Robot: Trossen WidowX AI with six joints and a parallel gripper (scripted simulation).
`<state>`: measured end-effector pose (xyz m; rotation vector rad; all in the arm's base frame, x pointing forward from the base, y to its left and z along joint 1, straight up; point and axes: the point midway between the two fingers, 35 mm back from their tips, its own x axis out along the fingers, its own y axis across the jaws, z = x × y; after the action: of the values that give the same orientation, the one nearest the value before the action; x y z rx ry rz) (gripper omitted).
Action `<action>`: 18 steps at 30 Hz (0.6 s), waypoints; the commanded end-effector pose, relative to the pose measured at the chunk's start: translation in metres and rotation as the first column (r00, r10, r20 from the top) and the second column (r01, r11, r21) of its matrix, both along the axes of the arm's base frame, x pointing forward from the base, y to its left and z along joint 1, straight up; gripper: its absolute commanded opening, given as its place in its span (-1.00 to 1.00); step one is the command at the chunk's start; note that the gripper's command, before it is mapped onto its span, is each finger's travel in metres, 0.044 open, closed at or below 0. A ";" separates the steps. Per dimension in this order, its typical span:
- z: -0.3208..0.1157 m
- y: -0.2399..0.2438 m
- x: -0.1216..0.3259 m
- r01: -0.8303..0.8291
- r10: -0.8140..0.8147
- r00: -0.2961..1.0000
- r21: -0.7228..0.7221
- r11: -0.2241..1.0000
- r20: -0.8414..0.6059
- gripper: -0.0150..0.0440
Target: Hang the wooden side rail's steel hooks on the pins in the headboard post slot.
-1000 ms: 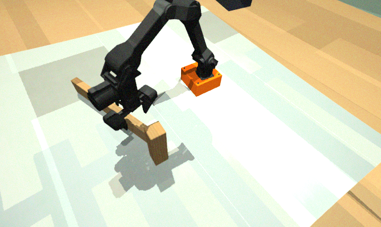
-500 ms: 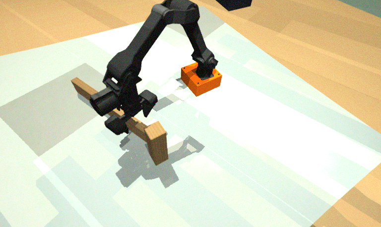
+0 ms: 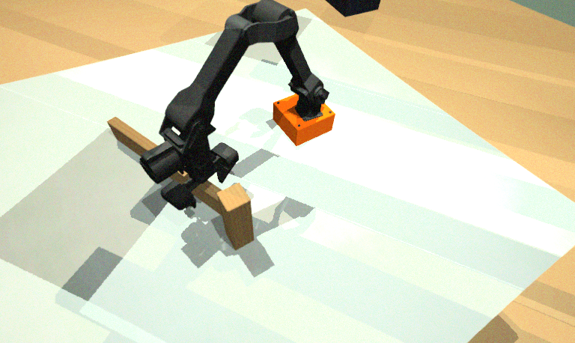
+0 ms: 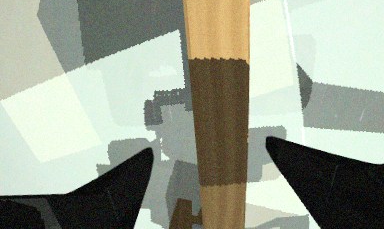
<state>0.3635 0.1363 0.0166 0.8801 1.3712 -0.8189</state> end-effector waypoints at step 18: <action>-0.020 -0.002 -0.003 0.004 -0.004 1.000 -0.007 1.000 -0.008 0.38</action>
<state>0.3612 0.1354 -0.0018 0.8763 1.3756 -0.8240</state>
